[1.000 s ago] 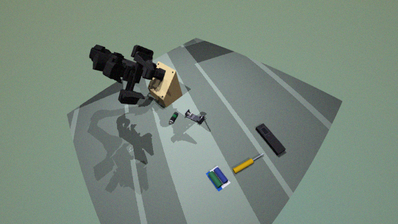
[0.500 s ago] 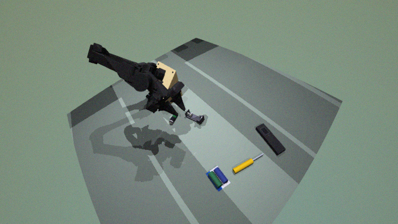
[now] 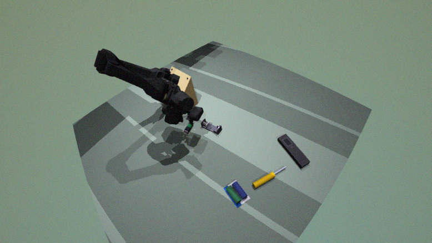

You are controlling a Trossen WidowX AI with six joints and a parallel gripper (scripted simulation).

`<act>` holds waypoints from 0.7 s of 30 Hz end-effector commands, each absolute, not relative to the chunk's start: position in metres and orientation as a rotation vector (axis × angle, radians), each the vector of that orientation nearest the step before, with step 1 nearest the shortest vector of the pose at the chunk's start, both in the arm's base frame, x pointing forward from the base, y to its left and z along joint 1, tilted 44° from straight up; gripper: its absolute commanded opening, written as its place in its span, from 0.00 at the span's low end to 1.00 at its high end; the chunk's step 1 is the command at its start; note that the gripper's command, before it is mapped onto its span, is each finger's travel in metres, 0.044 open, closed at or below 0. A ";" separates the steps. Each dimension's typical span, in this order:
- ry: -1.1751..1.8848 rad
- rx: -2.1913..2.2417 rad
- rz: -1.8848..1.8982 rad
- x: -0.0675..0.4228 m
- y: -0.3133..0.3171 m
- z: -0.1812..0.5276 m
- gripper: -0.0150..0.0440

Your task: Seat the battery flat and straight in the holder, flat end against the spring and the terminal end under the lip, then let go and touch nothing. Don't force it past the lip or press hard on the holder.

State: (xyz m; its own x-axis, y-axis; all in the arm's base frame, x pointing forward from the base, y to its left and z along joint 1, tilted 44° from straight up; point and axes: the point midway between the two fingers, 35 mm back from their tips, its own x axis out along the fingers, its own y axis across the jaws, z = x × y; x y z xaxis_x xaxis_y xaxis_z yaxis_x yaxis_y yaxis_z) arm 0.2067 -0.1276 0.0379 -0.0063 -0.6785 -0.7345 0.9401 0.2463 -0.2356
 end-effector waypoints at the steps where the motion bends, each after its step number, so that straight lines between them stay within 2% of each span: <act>1: 0.885 0.360 -1.359 0.201 -0.130 0.036 0.67; 21: 0.881 0.364 -1.362 0.201 -0.149 0.016 0.67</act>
State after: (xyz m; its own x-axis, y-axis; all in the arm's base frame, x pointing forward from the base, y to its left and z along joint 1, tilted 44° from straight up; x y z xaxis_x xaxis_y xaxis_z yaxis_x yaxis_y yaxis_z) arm 0.2038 -0.1448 0.0215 -0.0290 -0.6895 -0.7237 0.9446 0.2178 -0.2454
